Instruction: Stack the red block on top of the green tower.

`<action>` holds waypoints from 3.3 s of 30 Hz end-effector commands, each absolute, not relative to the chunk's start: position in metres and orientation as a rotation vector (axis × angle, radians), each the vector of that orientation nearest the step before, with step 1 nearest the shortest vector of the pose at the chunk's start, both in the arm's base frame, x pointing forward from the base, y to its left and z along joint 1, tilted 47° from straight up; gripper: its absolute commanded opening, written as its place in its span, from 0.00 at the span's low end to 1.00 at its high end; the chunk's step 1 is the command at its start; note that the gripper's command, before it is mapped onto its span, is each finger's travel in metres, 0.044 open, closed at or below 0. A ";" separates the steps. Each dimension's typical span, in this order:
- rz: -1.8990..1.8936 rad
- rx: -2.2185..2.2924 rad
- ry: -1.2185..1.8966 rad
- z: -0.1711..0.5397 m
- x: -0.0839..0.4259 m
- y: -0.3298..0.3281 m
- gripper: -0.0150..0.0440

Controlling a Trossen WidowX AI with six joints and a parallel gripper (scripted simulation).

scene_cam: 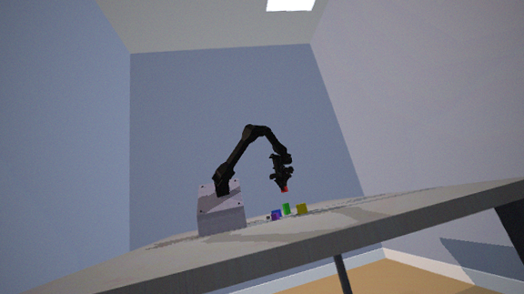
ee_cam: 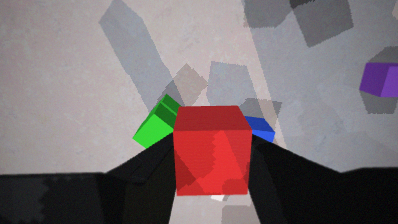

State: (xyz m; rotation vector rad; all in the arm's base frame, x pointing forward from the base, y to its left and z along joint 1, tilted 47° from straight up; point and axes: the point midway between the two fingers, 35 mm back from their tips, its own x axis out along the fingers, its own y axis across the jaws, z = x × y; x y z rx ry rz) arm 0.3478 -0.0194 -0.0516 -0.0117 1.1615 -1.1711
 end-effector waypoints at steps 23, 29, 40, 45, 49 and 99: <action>-1.187 0.001 1.147 -0.115 0.353 -0.010 0.25; -1.188 0.000 1.146 -0.132 0.348 -0.026 0.25; -1.188 -0.001 1.146 -0.133 0.348 -0.027 0.25; -1.188 0.000 1.146 -0.133 0.348 -0.027 0.25; -1.188 -0.001 1.146 -0.133 0.348 -0.027 0.25; -1.190 0.003 1.151 -0.133 0.347 -0.027 1.00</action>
